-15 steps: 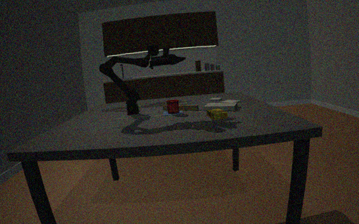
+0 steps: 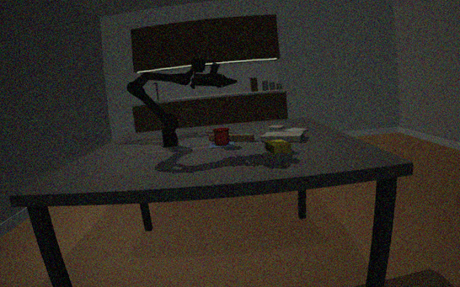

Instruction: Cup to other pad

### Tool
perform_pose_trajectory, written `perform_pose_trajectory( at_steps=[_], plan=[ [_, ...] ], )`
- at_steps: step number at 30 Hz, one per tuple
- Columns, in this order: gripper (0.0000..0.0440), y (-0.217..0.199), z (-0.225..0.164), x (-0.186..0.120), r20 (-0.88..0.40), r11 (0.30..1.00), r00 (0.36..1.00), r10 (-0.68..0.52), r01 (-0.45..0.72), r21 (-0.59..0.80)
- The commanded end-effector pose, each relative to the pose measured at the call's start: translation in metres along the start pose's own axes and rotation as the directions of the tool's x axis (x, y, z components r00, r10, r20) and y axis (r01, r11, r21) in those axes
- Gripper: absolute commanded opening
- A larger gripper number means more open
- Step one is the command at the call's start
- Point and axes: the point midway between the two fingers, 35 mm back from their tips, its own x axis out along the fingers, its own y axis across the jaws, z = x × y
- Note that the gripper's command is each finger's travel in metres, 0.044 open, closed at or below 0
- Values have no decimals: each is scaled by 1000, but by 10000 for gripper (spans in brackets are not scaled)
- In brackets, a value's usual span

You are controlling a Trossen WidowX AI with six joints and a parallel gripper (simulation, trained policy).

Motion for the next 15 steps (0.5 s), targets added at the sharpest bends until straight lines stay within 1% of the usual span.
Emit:
perform_pose_trajectory(
  at_steps=[1,7,15],
  plan=[
    [58,2,-1,0,-37,1000,999,1,-1,13],
    [53,8,-8,1,-126,999,992,16,-11,37],
    [68,14,-17,1,-247,998,968,31,-15,67]
  ],
)
